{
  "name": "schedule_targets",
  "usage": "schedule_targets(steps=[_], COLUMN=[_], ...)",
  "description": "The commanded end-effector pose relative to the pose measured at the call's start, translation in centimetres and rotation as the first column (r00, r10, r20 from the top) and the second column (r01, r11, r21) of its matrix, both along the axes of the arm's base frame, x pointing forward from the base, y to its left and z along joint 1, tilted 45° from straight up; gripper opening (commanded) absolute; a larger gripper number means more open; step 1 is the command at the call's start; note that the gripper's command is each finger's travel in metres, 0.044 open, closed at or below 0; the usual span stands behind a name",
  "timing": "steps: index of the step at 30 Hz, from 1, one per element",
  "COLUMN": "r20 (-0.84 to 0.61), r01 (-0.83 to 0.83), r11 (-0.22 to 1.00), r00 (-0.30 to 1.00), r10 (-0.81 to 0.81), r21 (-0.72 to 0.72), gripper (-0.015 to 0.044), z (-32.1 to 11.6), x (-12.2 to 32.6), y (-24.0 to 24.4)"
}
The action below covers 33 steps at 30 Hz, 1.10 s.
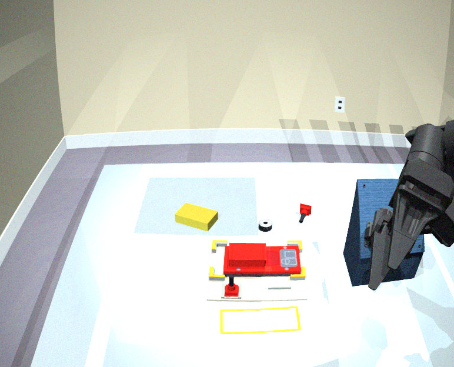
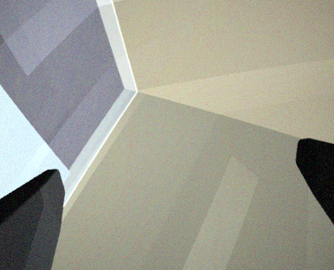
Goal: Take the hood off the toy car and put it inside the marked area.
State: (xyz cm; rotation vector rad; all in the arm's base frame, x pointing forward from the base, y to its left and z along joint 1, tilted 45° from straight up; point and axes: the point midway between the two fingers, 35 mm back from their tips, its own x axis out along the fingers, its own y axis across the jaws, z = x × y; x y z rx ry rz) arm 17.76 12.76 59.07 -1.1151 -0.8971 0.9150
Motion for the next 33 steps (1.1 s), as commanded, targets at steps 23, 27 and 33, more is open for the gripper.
schedule_targets(steps=[23,27,33], r20=[-0.757,-0.847,-0.944], r01=[0.345,0.389,0.443], r11=[0.937,0.921,0.896], r00=[0.627,0.498,0.277], r10=[-0.185,-0.186,-0.178], r21=[0.057,0.026,-0.039], gripper=[0.0440,0.0440,0.0440], z=[-16.6,-20.8,-27.7], x=[21.6,24.0,26.5], y=[-6.8,-7.8,-9.3])
